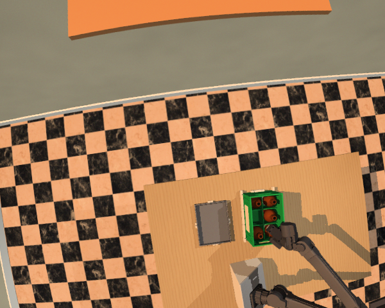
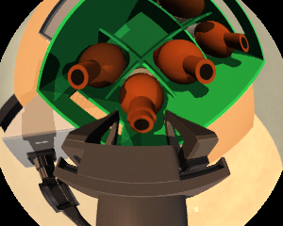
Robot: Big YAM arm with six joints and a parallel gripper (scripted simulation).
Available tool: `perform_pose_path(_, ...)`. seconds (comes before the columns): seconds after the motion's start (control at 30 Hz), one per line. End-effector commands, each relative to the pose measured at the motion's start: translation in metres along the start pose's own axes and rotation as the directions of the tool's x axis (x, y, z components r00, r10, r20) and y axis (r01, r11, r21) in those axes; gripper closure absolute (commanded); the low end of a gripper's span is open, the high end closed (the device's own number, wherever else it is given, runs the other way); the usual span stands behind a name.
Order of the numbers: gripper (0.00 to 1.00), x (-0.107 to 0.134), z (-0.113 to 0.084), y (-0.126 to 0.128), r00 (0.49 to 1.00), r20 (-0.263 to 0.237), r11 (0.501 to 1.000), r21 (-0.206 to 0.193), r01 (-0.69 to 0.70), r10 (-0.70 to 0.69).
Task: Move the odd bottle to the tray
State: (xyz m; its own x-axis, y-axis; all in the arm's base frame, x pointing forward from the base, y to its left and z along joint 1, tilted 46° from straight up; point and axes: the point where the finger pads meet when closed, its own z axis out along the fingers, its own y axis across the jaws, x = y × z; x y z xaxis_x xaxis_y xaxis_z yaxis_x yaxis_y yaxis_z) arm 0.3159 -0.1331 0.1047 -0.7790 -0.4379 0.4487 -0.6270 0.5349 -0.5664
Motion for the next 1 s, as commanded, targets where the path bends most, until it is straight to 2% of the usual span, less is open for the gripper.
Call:
perform_pose_path(0.0, 0.39, 0.0001, 0.0072, -0.0025, 1.0, -0.014, 1.0, -0.007, -0.001, 0.001)
perform_pose_path(0.13, 0.39, 0.0001, 0.0072, -0.0025, 1.0, -0.014, 1.0, -0.007, -0.001, 0.001)
perform_pose_path(0.17, 1.0, 0.0001, 0.0072, -0.0025, 1.0, -0.014, 1.0, -0.007, -0.001, 0.001)
perform_pose_path(0.97, 1.0, 0.0006, 0.0072, -0.0019, 1.0, -0.016, 1.0, -0.009, 0.0, 0.0)
